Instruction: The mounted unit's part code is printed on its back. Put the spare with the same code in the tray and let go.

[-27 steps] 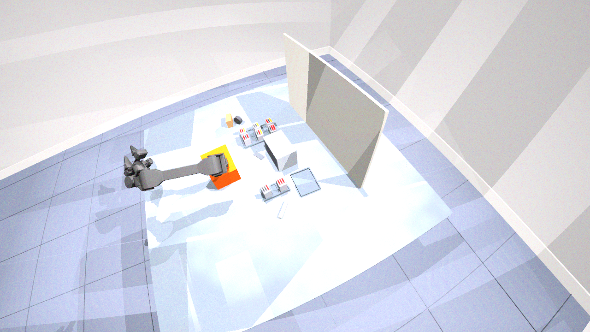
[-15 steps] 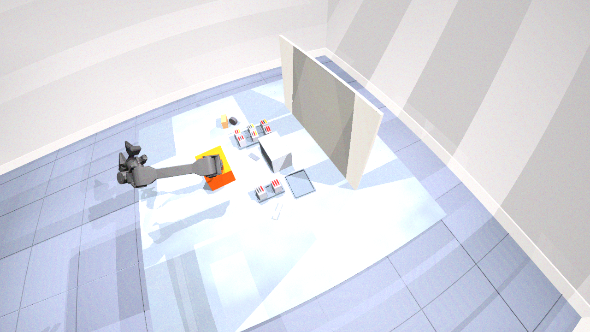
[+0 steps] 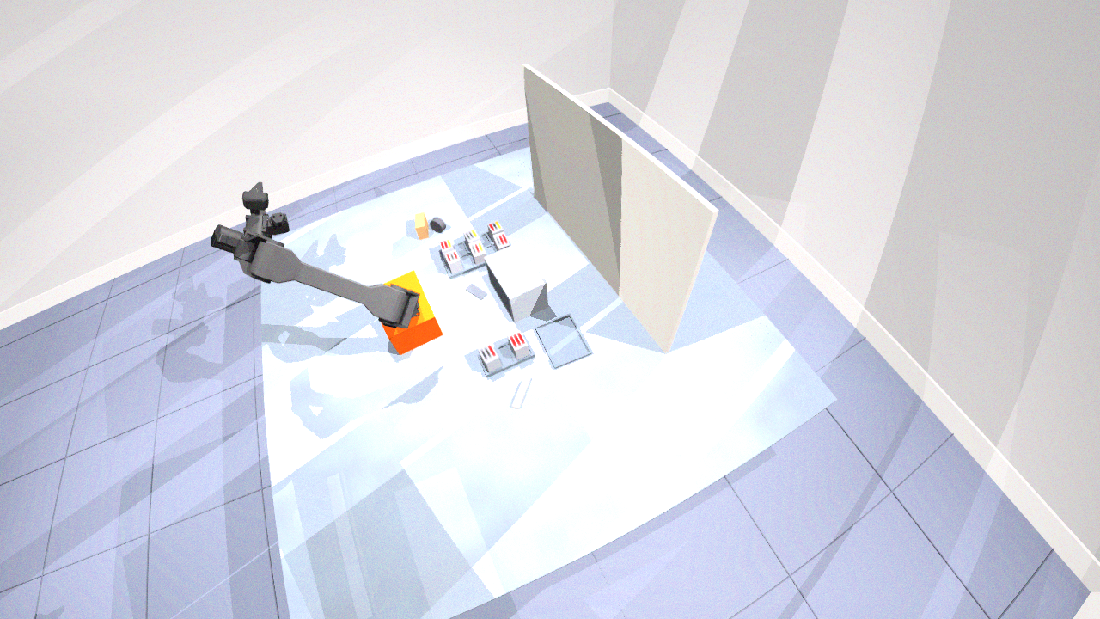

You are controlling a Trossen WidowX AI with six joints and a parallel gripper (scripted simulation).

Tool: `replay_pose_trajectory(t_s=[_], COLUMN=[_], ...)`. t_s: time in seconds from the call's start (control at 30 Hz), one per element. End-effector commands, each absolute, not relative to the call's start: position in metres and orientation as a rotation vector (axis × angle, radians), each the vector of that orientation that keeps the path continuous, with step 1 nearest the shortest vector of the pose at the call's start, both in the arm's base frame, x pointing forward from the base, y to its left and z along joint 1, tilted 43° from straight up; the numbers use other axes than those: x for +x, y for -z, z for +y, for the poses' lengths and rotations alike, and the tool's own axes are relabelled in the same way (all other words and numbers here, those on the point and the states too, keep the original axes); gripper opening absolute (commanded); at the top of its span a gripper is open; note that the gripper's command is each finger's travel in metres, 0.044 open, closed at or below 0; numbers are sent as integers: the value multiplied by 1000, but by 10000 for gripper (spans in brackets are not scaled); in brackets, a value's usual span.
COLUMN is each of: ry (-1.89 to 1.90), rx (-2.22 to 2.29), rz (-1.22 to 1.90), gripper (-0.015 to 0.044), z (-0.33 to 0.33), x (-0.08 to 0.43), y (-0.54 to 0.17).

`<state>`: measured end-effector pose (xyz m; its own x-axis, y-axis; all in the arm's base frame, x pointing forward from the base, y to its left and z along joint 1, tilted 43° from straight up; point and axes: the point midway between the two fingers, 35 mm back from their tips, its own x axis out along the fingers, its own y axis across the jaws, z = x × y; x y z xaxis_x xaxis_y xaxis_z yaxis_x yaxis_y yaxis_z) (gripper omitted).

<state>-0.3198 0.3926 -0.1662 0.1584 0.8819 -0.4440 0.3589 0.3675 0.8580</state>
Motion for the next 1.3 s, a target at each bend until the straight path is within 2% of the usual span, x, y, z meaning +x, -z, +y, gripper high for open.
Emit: replay_pose_trajectory(t_s=[0.0,0.27,0.63,0.93,1.27], ry=[-490,-416,-203,-4,218], rx=[1156,987,646,338,-49], rz=[1327,1116,910,840,884], gripper=[440,440,440,440,440], z=[434,482,505,466,376], x=[-271,-178,-6,129,258], y=[157,140,100,61,15])
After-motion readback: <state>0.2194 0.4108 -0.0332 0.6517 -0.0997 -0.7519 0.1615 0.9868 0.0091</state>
